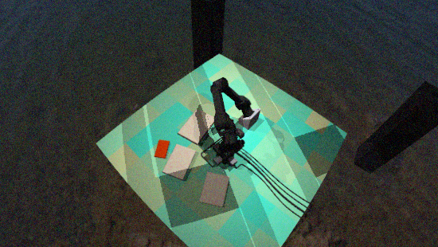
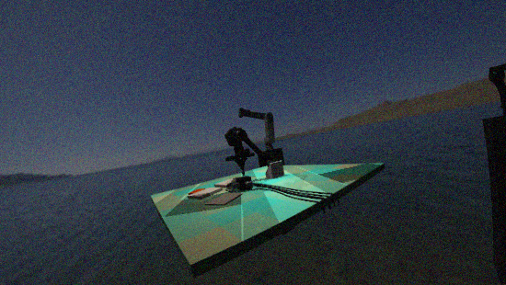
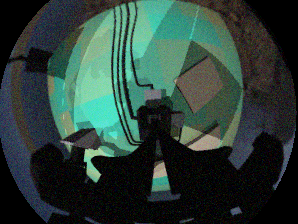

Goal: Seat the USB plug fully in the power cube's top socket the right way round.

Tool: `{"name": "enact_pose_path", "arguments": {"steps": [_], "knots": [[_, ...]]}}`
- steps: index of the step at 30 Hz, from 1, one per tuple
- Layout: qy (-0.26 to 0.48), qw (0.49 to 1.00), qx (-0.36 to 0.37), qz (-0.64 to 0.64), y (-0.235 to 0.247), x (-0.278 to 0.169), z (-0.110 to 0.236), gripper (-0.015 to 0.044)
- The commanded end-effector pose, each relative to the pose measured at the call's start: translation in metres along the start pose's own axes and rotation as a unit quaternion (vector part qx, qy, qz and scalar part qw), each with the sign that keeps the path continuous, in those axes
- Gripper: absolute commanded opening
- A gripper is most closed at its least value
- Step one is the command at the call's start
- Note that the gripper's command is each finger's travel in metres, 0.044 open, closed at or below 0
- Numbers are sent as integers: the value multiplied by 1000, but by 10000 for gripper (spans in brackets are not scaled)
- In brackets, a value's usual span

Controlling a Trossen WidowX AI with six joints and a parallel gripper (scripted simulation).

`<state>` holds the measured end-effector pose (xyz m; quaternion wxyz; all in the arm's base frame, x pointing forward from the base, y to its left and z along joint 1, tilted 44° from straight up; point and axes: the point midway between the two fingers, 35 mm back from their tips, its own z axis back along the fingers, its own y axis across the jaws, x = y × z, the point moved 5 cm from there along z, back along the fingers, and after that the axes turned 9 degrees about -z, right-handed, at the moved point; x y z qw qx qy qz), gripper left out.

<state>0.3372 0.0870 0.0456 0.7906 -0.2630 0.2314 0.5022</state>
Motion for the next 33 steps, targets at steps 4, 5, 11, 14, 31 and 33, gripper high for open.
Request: {"name": "enact_pose_path", "arguments": {"steps": [4, 5, 11, 14, 31, 33], "knots": [[-3, 1000, 3, 1, 0, -1, -1, 0], [-4, 1000, 3, 1, 0, -1, -2, 0], [-6, 1000, 3, 2, 0, -1, -2, 0], [-7, 1000, 3, 2, 0, -2, -3, 0], [-13, 1000, 5, 2, 0, -3, -5, 0], [-14, 1000, 5, 2, 0, -3, -5, 0]]}}
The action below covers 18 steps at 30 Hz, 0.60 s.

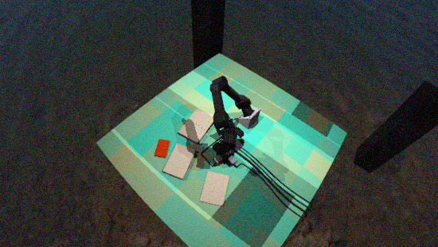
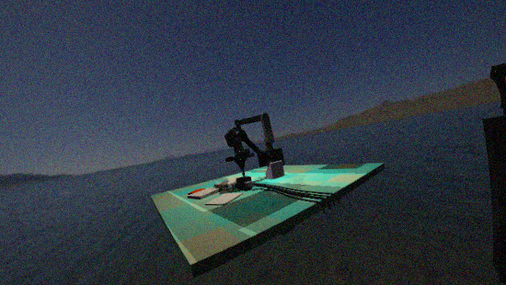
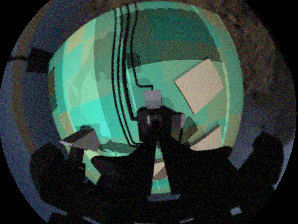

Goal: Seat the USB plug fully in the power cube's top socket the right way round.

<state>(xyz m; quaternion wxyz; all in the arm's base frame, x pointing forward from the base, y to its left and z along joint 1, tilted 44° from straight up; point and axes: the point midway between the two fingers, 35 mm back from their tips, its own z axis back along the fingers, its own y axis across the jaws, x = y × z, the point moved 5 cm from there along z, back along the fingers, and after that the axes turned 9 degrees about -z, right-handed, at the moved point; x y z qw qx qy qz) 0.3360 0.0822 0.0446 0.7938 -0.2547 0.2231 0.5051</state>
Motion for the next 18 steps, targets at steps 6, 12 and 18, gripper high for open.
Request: {"name": "enact_pose_path", "arguments": {"steps": [6, 12, 18], "knots": [[-4, 1000, 3, 1, 0, -1, -2, 0], [-6, 1000, 3, 2, 0, -1, -2, 0], [-8, 1000, 4, 2, 0, -2, -3, 0]]}}
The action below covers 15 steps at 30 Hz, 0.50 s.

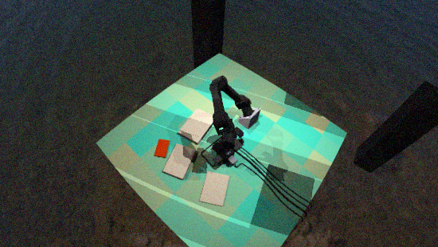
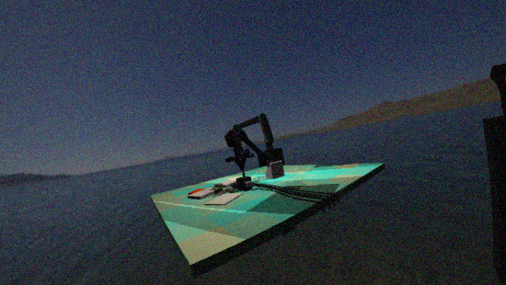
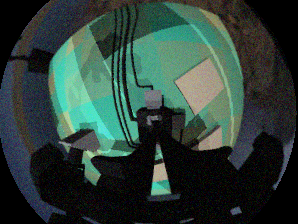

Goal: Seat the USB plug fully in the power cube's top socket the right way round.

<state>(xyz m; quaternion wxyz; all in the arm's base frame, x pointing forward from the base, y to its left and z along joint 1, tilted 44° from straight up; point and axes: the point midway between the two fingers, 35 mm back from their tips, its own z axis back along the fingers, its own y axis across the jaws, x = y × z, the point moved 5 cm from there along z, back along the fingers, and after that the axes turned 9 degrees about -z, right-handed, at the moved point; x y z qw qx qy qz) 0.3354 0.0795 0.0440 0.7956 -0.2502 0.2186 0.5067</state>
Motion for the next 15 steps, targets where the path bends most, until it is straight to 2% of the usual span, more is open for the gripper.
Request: {"name": "enact_pose_path", "arguments": {"steps": [1, 15], "knots": [[-2, 1000, 2, 1, 0, 0, -1, 0], [-3, 1000, 2, 1, 0, -1, -3, 0]]}}
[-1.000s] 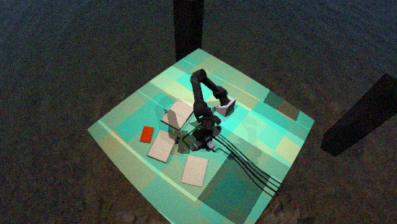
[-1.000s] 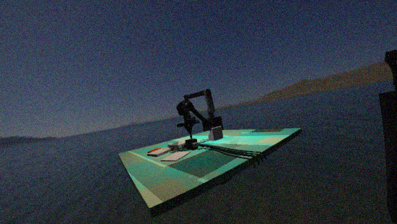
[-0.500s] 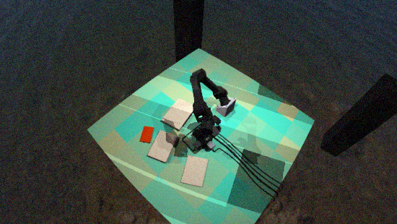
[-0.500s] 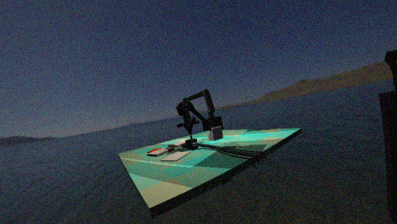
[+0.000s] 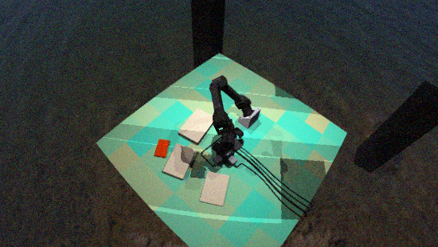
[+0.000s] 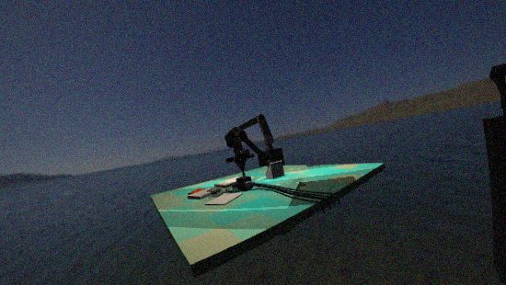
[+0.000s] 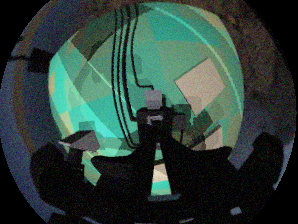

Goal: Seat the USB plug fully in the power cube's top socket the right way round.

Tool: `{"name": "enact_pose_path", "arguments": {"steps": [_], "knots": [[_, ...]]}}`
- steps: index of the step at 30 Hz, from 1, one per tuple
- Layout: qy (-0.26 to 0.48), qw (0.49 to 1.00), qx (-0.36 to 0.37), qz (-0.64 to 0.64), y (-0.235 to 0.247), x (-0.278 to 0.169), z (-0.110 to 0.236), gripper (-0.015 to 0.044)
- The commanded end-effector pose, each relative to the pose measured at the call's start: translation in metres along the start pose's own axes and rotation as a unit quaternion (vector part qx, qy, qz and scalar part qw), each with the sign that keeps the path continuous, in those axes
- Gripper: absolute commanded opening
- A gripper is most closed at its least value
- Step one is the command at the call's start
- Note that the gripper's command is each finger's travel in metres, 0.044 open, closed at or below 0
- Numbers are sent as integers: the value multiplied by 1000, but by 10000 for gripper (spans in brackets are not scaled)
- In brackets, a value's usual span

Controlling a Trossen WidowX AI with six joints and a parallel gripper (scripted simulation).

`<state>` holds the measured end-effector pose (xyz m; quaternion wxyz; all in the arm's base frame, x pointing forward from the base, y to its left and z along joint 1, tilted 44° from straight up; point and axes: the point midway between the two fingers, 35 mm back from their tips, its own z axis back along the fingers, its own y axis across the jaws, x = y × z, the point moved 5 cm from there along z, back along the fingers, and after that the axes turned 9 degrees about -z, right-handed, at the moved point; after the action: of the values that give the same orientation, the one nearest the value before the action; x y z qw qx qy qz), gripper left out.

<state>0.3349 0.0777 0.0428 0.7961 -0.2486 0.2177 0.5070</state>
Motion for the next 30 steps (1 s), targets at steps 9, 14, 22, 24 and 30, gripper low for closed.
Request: {"name": "enact_pose_path", "arguments": {"steps": [9, 14, 22, 24, 30], "knots": [[-1, 1000, 2, 1, 0, 0, -2, 0], [-1, 1000, 2, 1, 0, 0, -2, 0], [-1, 1000, 2, 1, 0, 0, -3, 0], [-1, 1000, 2, 1, 0, 0, -4, 0], [-1, 1000, 2, 1, 0, 0, -4, 0]]}}
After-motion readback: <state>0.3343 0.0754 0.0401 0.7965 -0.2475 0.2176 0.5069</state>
